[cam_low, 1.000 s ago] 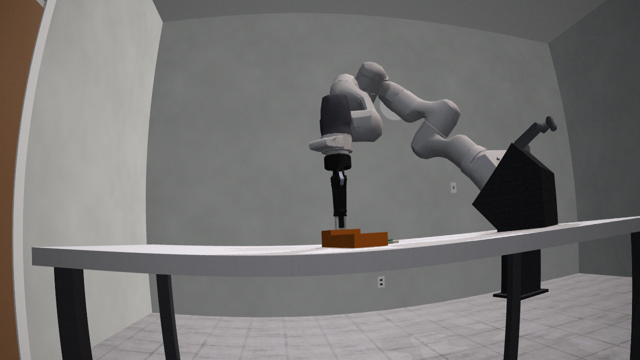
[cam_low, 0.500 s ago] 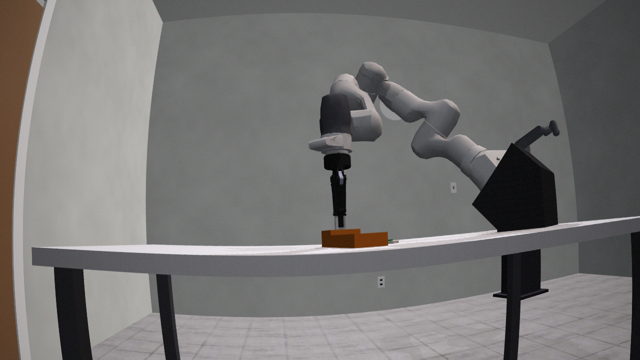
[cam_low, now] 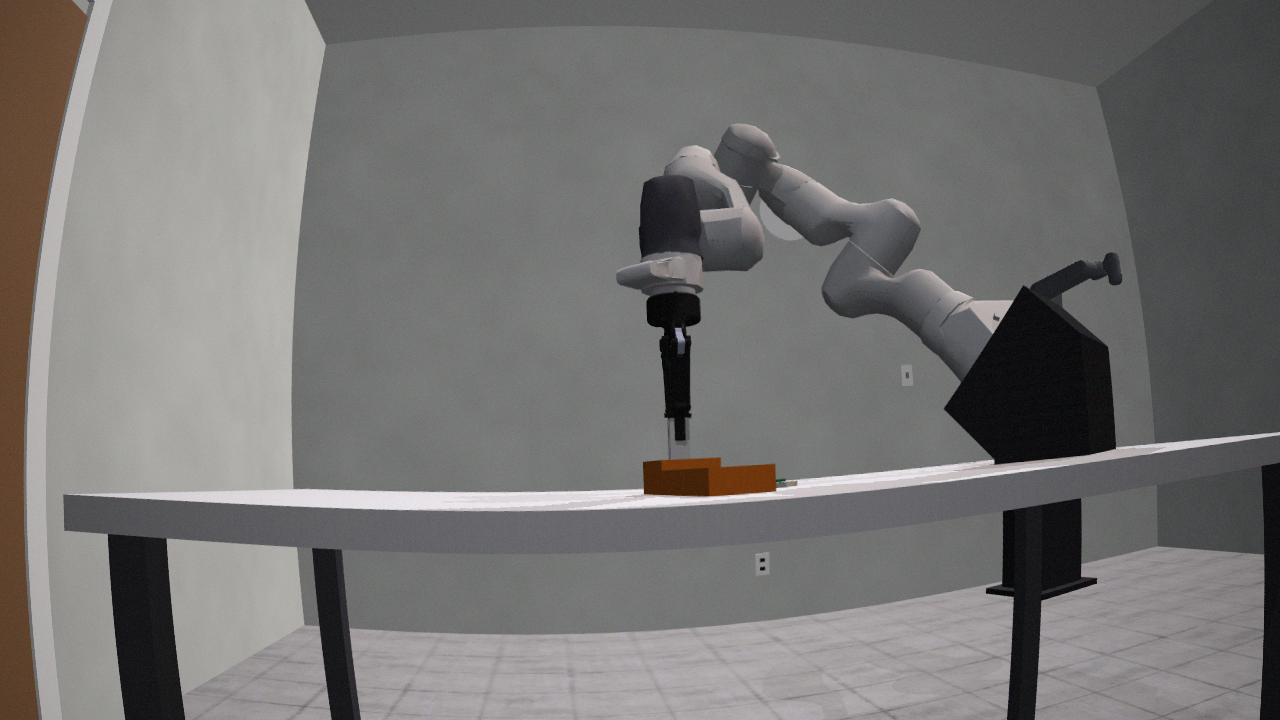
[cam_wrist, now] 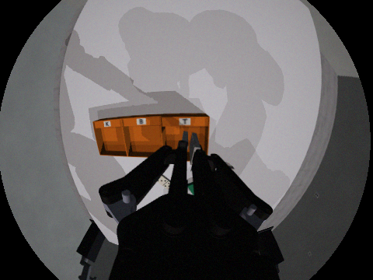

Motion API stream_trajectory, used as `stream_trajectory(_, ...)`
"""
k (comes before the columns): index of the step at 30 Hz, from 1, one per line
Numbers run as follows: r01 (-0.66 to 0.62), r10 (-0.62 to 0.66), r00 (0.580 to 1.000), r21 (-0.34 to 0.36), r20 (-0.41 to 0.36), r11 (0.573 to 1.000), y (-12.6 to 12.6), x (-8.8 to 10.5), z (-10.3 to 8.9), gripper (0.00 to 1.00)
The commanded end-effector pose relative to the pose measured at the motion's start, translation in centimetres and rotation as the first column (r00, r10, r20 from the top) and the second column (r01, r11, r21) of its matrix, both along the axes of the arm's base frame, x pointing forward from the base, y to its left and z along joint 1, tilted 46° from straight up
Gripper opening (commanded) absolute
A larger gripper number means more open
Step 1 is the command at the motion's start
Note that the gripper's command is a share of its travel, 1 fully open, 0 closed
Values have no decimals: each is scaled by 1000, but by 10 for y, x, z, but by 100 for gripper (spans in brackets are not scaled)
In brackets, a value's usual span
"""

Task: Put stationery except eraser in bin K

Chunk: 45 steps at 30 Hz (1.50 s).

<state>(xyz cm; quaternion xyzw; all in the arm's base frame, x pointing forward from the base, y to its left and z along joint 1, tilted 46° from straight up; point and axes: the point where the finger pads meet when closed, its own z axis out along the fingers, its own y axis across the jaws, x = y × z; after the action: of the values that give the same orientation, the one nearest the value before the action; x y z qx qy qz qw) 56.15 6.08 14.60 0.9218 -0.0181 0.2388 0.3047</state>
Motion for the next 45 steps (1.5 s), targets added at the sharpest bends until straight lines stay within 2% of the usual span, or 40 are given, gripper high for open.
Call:
stream_trajectory(1,0,-1,1000,-7,-7,1000,0,-3,2,5)
stream_trajectory(4,0,-1,1000,-7,-7,1000,2,-5,4,5)
stream_trajectory(12,0,-1,1000,-7,-7,1000,21,-18,26,5)
stream_trajectory(24,0,-1,1000,-7,-7,1000,21,-18,26,5)
stream_trajectory(33,0,-1,1000,-7,-7,1000,56,-17,-2,5)
stream_trajectory(35,0,-1,1000,-7,-7,1000,56,-17,-2,5)
stream_trajectory(42,0,-1,1000,-7,-7,1000,83,-16,-24,5)
stream_trajectory(45,0,-1,1000,-7,-7,1000,86,-16,-26,5)
